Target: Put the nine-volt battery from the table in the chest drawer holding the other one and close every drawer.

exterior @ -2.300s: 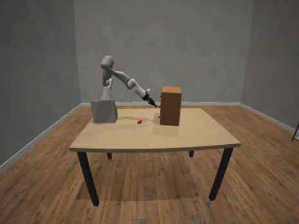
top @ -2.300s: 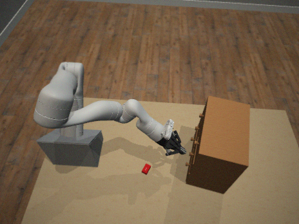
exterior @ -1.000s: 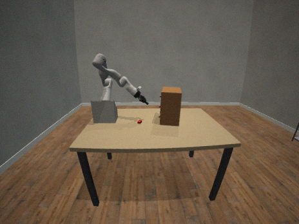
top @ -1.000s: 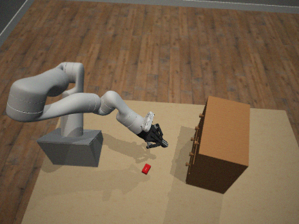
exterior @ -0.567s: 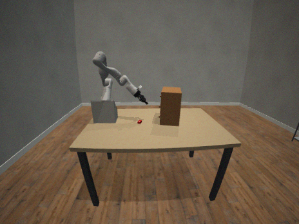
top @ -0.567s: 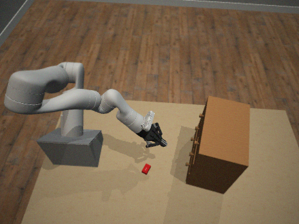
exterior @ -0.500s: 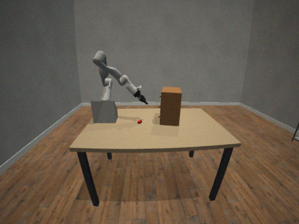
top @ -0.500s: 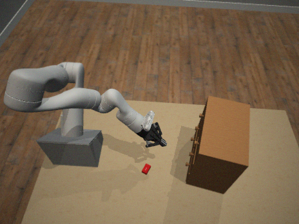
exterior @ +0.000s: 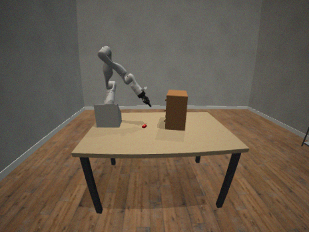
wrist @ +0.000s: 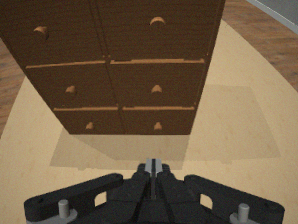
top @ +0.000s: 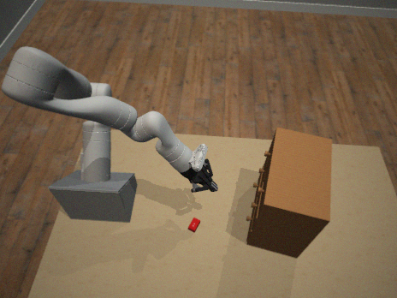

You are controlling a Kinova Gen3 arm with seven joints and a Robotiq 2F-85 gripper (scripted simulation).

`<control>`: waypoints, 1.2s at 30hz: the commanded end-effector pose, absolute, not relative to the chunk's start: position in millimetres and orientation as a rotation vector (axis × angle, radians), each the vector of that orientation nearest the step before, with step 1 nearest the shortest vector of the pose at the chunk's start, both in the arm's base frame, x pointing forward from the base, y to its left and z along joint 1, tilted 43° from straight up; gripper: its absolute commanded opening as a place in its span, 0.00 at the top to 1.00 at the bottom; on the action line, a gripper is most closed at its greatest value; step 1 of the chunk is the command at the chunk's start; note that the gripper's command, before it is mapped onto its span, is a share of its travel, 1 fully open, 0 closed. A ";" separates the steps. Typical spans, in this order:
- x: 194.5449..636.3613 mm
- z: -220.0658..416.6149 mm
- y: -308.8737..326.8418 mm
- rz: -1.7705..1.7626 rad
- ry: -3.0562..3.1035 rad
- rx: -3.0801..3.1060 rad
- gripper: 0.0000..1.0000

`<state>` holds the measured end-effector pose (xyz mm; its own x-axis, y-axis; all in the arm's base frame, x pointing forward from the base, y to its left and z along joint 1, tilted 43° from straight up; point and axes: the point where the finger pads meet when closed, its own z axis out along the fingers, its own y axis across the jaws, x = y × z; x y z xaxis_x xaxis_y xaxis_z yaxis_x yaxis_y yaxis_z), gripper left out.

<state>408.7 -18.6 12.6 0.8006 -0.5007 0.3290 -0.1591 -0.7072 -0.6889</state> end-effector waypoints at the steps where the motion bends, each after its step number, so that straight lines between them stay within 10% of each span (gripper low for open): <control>1: 409.5 16.2 -29.1 -0.651 0.460 -2.350 1.00; 36: 372.6 60.6 -61.6 -0.111 0.256 -2.399 1.00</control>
<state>364.0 -62.3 56.7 0.9684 -0.2490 0.0094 -0.1778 -0.7168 -0.6742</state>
